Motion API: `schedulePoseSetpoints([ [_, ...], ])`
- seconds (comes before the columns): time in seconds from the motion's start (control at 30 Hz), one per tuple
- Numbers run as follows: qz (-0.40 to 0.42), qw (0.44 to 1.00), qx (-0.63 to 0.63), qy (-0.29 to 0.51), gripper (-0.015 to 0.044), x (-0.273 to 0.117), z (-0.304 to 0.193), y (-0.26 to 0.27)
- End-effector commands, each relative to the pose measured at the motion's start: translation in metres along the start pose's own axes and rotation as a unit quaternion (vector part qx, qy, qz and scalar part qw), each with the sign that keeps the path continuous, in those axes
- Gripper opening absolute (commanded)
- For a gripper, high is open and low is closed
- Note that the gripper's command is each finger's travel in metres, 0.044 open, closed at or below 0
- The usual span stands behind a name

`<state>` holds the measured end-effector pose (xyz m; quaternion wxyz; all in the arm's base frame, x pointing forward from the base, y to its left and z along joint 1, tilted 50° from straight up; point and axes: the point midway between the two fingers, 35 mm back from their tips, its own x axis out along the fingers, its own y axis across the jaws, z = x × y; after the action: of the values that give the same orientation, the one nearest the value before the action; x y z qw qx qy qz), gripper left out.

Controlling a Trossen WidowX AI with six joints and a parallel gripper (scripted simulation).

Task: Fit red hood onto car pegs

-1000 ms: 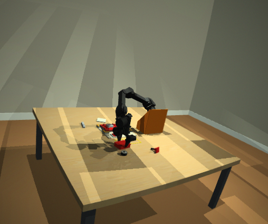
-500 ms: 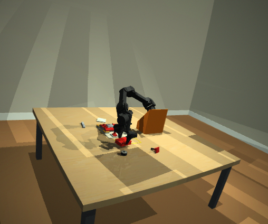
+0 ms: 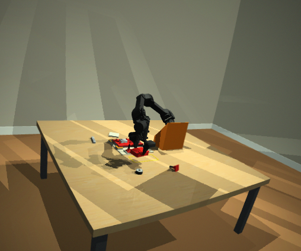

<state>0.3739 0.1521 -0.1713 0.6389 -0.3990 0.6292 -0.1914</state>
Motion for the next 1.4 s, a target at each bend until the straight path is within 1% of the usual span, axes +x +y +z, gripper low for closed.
schedulePoseSetpoints([
  [0.0,0.003,1.0,0.005,-0.001,0.0,-0.014,0.002,0.0],
  [0.3,0.004,1.0,0.005,-0.001,0.0,-0.029,0.002,0.0],
  [0.43,0.001,1.0,0.001,-0.001,0.0,-0.025,0.001,-0.002],
  [1.37,0.009,1.0,0.027,-0.003,0.0,-0.036,-0.002,-0.1],
])
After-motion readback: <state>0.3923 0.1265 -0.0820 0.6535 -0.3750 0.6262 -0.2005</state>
